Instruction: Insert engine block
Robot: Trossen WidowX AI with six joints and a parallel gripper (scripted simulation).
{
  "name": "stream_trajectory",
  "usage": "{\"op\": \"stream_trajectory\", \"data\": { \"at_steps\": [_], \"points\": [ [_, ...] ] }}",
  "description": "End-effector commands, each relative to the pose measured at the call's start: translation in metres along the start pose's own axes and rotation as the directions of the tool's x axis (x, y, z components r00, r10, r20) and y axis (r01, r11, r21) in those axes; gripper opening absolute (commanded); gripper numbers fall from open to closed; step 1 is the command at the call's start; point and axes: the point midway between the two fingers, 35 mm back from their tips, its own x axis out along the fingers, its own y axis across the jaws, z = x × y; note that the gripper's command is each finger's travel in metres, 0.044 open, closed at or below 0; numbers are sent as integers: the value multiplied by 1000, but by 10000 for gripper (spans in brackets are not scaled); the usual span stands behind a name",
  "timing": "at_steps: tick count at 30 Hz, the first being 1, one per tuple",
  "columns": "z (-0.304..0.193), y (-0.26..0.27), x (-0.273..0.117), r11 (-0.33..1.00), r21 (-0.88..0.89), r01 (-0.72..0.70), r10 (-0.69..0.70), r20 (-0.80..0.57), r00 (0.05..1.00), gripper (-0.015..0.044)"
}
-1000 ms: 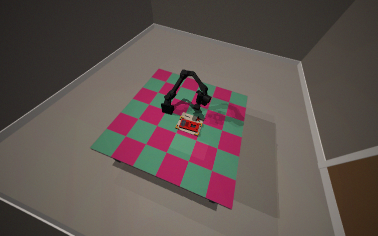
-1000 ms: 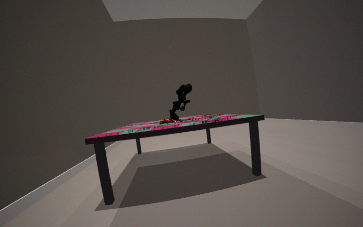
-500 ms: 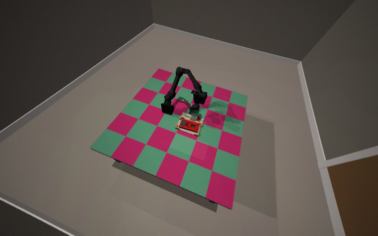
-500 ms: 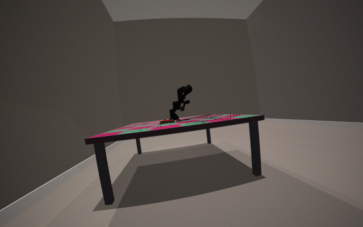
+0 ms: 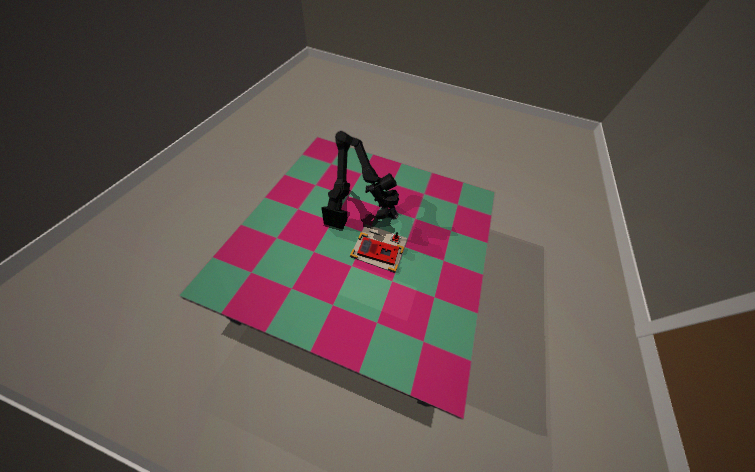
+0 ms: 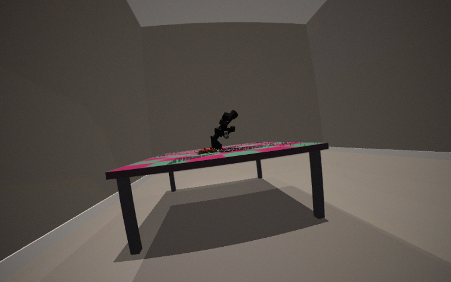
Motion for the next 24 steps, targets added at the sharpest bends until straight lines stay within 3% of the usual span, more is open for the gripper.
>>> {"op": "stream_trajectory", "data": {
  "at_steps": [1, 24],
  "points": [
    [-1, 0, 1, 1000, 1, -5, 5, 46, 999, 0],
    [-39, 0, 46, 1000, 3, -8, 7, 49, 999, 0]
  ]
}}
